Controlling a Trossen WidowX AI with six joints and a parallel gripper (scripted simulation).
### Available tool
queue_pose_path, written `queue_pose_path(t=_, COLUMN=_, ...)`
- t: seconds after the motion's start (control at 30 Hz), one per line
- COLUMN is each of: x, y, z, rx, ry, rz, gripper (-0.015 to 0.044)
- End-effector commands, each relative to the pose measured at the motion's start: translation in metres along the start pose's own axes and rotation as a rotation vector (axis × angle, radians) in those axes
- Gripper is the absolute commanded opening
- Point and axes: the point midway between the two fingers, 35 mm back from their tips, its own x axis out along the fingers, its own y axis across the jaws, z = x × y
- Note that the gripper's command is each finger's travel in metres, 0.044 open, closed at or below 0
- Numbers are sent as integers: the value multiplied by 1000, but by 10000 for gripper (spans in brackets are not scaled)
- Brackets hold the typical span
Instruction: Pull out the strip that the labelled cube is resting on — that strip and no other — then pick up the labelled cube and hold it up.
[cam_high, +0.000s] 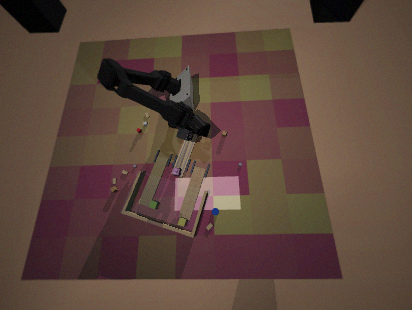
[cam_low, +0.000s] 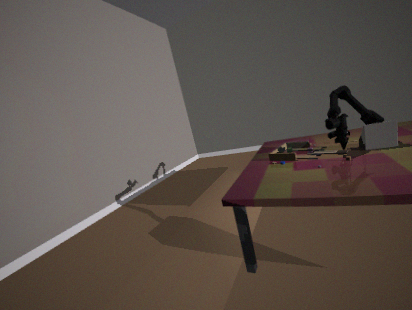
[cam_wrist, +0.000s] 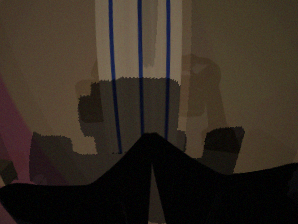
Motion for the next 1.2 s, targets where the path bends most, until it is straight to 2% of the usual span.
queue_pose_path(t=0.0, x=-29, y=4, z=5, rx=12, ry=-5, rz=17, gripper=0)
queue_pose_path(t=0.1, x=-29, y=4, z=5, rx=12, ry=-5, rz=17, gripper=0)
queue_pose_path(t=0.3, x=-29, y=3, z=29, rx=-146, ry=-7, rz=16, gripper=157)
queue_pose_path(t=0.67, x=-34, y=0, z=69, rx=-144, ry=-9, rz=16, gripper=440)
queue_pose_path(t=1.17, x=-43, y=-3, z=127, rx=-142, ry=-11, rz=15, gripper=440)
